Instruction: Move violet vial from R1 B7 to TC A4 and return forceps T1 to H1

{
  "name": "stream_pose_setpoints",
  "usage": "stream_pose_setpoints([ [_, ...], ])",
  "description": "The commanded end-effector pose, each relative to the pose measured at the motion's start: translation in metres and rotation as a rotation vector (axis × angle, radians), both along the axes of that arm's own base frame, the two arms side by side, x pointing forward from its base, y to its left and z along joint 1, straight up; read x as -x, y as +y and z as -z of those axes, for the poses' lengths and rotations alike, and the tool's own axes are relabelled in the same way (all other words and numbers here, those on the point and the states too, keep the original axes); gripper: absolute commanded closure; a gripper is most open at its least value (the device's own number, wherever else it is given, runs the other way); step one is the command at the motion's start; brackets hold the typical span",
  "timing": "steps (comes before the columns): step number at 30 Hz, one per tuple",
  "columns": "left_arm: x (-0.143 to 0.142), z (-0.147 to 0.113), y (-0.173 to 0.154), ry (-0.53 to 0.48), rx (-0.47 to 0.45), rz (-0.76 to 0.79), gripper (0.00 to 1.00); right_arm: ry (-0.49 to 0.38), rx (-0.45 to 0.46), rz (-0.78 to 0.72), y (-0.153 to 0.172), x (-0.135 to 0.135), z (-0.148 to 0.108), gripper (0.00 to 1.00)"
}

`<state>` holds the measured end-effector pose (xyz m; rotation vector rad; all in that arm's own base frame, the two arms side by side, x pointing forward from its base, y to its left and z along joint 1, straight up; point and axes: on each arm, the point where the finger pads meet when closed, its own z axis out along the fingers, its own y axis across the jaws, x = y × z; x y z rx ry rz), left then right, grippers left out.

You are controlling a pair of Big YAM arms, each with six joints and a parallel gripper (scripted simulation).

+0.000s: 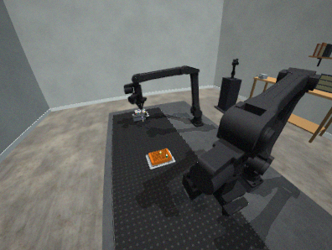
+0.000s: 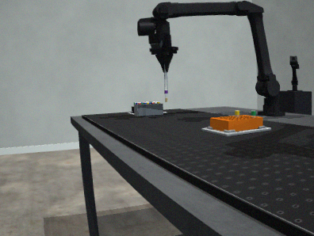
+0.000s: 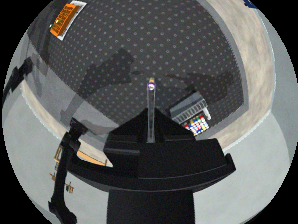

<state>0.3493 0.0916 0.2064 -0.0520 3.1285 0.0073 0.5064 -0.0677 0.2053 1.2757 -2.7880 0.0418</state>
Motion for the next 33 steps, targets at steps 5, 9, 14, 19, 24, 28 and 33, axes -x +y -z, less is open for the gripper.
stream_pose_setpoints([
  [5, 0.001, 0.008, -0.004, 0.026, 0.01, 0.02, 0.0, -0.052, 0.004, 0.01, 0.014, 0.0, -0.02, 0.91],
  [9, 0.001, 0.008, -0.004, 0.026, 0.01, 0.02, 0.0, -0.062, 0.004, 0.01, 0.02, -0.002, -0.024, 0.91],
  [14, 0.001, 0.008, -0.004, 0.026, 0.01, 0.02, 0.0, -0.06, 0.003, 0.01, 0.029, 0.0, -0.022, 0.91],
  [19, 0.001, 0.008, -0.004, 0.026, 0.01, 0.02, 0.0, -0.064, 0.003, 0.01, 0.033, -0.001, -0.024, 0.91],
  [24, 0.001, 0.008, -0.004, 0.026, 0.01, 0.02, 0.0, -0.062, 0.001, 0.01, 0.042, 0.001, -0.024, 0.91],
  [28, 0.001, 0.008, -0.004, 0.026, 0.01, 0.02, 0.0, -0.054, 0.001, 0.01, 0.049, 0.004, -0.021, 0.91],
  [33, 0.001, 0.008, -0.004, 0.026, 0.01, 0.02, 0.0, -0.056, 0.001, 0.01, 0.053, 0.004, -0.022, 0.91],
])
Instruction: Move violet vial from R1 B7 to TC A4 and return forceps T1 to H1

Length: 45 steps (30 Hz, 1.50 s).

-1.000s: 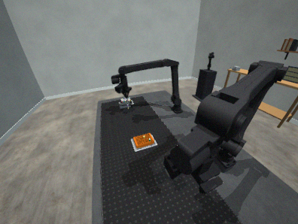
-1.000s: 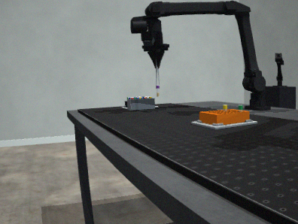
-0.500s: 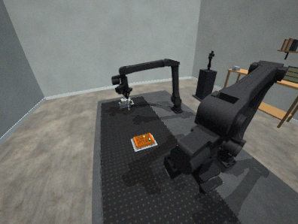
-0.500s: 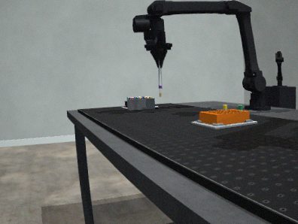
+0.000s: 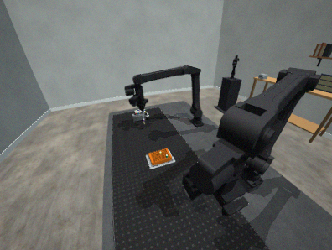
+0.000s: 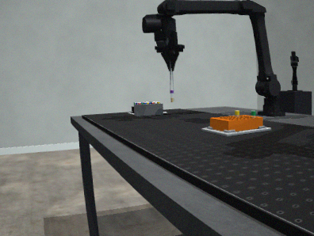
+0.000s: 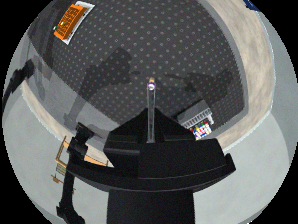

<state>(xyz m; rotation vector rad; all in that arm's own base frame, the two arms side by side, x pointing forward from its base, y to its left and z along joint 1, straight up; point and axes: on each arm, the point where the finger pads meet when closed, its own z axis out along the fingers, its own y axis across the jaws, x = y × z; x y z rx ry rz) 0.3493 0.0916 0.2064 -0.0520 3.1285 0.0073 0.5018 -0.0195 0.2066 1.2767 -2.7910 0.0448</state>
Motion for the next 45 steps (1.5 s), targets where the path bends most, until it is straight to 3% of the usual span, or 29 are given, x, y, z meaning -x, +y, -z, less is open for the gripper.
stream_pose_setpoints([
  [1, 0.001, 0.008, -0.004, 0.026, 0.01, 0.02, 0.0, -0.061, 0.0, 0.014, 0.005, -0.003, -0.024, 0.91],
  [45, 0.001, 0.008, -0.004, 0.026, 0.01, 0.02, 0.0, -0.031, -0.005, 0.01, 0.073, 0.012, -0.02, 0.91],
])
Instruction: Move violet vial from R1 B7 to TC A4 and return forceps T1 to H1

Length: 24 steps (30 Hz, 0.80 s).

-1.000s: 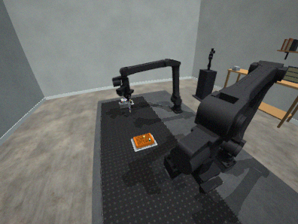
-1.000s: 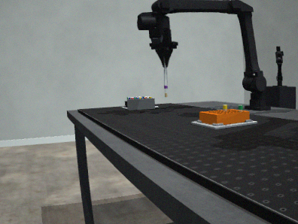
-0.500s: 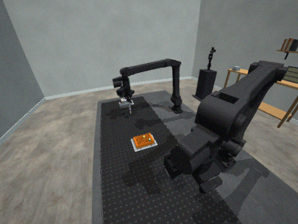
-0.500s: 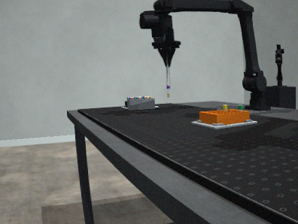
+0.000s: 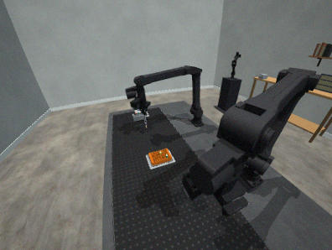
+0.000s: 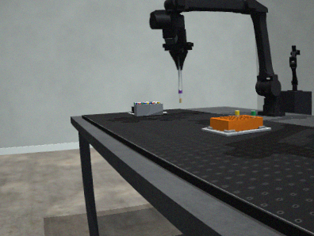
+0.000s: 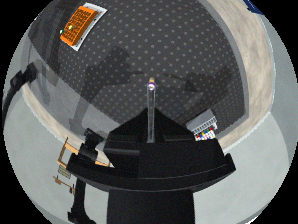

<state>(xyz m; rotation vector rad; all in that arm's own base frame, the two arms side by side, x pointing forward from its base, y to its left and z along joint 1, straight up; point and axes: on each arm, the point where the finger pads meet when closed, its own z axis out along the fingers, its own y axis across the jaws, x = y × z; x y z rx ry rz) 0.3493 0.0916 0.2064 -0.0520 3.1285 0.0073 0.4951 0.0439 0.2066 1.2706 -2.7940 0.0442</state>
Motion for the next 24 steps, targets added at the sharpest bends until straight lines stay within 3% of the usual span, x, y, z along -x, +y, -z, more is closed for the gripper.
stream_pose_setpoints([
  [1, 0.001, 0.008, -0.004, 0.026, 0.01, 0.02, 0.0, -0.033, -0.005, 0.006, 0.011, 0.005, -0.02, 0.91],
  [24, 0.001, 0.008, -0.004, 0.026, 0.01, 0.02, 0.0, -0.072, -0.014, 0.009, 0.043, -0.002, -0.035, 0.91],
])
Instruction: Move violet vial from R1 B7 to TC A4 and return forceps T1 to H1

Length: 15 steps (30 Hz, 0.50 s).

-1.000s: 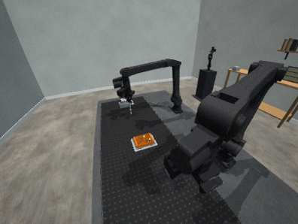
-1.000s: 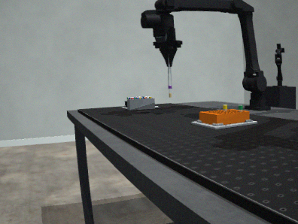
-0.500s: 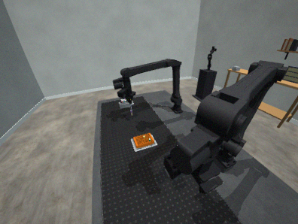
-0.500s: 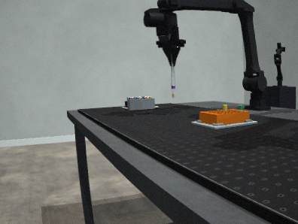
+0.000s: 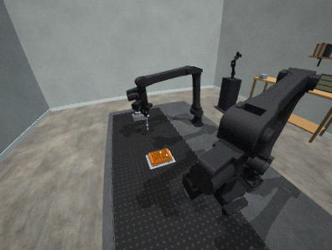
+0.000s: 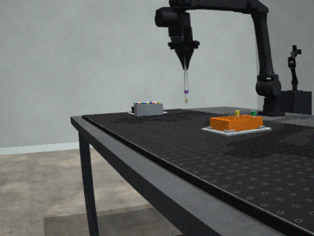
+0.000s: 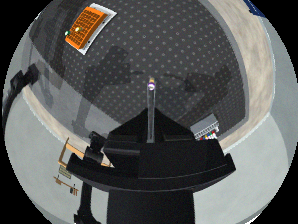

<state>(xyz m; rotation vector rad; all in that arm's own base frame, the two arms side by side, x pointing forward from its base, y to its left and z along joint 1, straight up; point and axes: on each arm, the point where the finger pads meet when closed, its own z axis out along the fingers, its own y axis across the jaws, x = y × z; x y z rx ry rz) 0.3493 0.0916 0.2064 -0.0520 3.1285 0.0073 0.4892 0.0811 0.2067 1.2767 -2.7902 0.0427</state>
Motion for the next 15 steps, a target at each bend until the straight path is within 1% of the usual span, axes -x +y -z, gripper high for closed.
stream_pose_setpoints([
  [1, 0.001, 0.008, -0.004, 0.026, 0.01, 0.02, 0.0, -0.076, -0.014, 0.011, 0.009, -0.008, -0.036, 0.91],
  [9, 0.001, 0.008, -0.004, 0.026, 0.01, 0.02, 0.0, -0.082, -0.018, 0.011, 0.023, -0.008, -0.039, 0.91],
  [15, 0.001, 0.008, -0.004, 0.026, 0.01, 0.02, 0.0, -0.07, -0.016, 0.011, 0.032, -0.008, -0.034, 0.91],
])
